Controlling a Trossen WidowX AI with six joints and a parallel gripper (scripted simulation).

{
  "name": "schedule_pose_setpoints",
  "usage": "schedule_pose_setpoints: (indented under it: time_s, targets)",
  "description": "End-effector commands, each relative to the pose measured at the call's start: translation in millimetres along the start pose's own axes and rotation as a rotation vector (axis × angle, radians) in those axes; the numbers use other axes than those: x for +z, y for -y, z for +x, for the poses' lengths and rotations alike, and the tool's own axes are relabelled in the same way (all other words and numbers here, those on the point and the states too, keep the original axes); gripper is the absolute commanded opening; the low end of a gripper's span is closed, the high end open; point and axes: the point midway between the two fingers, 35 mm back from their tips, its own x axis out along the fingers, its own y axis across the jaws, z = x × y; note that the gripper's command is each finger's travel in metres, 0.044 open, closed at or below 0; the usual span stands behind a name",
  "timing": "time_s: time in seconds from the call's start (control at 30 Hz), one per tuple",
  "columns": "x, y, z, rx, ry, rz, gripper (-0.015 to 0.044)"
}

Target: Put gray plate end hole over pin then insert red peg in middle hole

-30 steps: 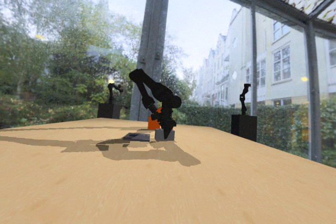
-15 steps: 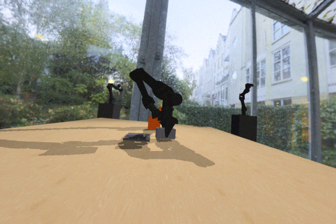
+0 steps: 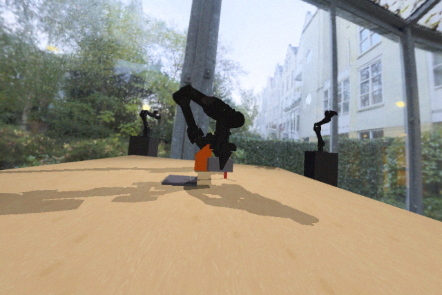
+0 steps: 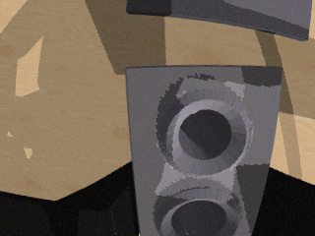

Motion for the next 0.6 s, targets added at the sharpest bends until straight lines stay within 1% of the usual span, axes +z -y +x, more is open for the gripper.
schedule_pose_setpoints:
  time_s: [0.0, 0.57]
  targets:
    - [0.3, -3.6, -15.1, 0.010, -0.008, 0.014, 0.0000]
    - [-1.6, 2.8, -68.6, -0.013, -0.004, 0.022, 0.0000]
